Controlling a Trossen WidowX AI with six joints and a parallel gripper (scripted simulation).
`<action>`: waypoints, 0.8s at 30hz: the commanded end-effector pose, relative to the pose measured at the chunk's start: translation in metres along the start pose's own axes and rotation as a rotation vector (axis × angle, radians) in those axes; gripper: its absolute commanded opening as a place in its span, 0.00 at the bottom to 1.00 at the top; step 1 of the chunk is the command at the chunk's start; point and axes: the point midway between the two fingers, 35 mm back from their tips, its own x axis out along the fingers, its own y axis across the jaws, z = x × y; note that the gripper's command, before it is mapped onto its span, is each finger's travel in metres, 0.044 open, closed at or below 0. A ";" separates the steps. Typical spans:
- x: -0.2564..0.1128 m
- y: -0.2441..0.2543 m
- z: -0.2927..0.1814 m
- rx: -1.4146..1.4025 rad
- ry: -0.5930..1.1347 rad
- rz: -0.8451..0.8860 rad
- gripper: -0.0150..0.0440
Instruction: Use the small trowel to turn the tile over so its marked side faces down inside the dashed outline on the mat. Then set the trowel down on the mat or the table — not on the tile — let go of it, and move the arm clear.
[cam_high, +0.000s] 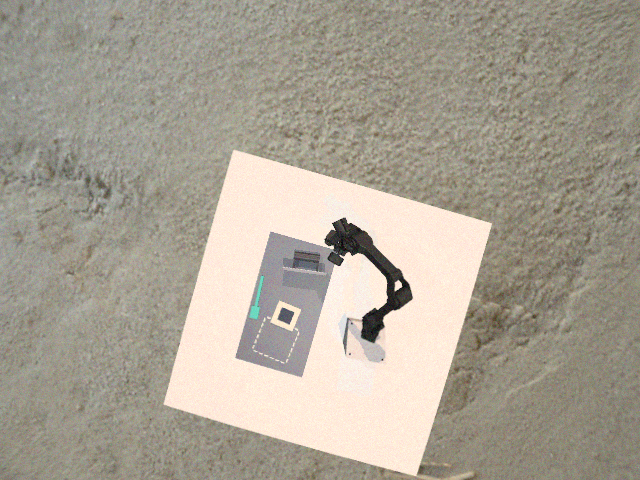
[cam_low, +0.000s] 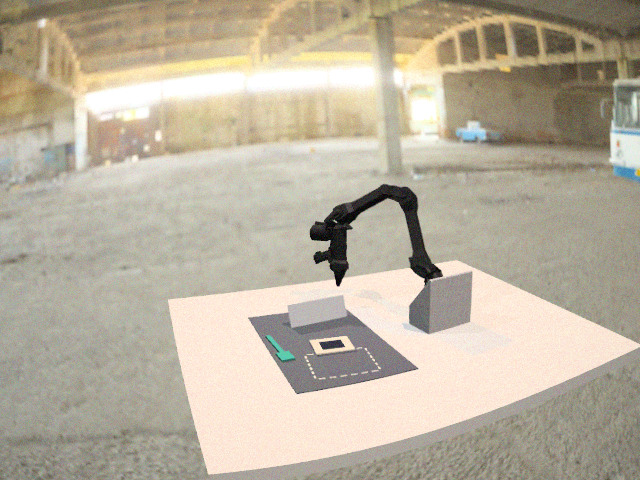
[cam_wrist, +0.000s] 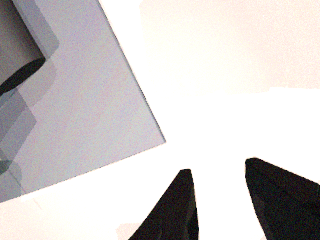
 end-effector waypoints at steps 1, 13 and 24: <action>0.001 0.010 0.001 -0.091 0.016 0.005 0.42; 0.000 0.045 0.011 -0.482 0.048 0.029 0.42; -0.004 0.077 0.017 -0.847 0.071 0.041 0.42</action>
